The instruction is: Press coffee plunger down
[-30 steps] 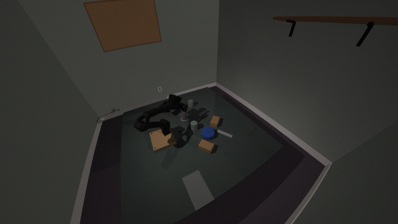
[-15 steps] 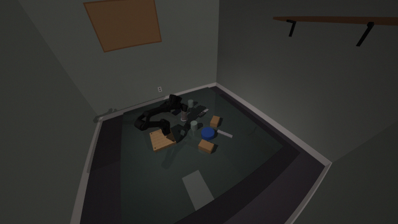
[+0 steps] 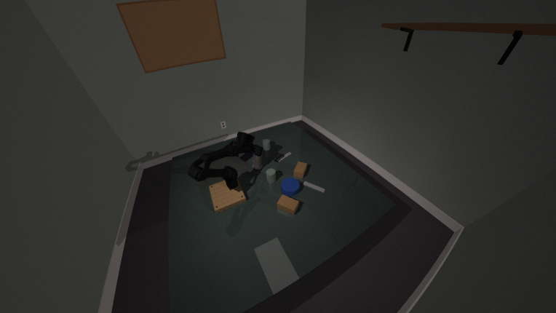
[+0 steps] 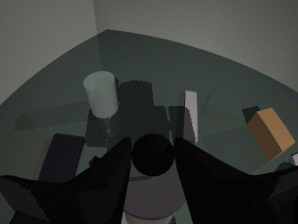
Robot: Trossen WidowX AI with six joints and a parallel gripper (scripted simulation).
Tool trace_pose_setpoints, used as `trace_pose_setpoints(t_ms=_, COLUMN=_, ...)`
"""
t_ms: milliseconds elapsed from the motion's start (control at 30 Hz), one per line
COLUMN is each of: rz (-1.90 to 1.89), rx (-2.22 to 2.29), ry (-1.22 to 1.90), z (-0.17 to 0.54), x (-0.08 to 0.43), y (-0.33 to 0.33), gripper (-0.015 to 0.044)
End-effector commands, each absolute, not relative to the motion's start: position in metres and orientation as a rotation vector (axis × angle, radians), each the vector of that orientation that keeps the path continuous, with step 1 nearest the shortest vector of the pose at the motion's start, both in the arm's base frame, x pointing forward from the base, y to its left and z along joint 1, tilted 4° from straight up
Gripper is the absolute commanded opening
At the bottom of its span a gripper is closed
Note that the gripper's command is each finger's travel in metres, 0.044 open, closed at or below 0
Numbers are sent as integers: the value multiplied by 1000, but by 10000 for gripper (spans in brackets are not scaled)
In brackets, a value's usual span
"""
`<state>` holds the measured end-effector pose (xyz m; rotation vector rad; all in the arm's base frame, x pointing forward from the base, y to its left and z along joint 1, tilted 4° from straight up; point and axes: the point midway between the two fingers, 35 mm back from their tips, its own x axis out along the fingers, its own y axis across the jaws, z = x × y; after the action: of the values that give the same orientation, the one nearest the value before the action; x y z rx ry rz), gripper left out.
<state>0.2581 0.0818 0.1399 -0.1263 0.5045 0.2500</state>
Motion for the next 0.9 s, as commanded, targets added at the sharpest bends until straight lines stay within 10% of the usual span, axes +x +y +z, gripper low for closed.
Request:
trace_pose_setpoints(t_ms=0, rz=250, rx=-139, ry=529, z=133, x=258, y=81, gripper=116)
trace_pose_setpoints(t_ms=667, rz=250, rx=-127, ry=506, z=139, x=260, y=82, gripper=116)
trace_pose_setpoints(t_ms=867, rz=250, rx=-127, ry=506, z=139, x=260, y=82, gripper=273)
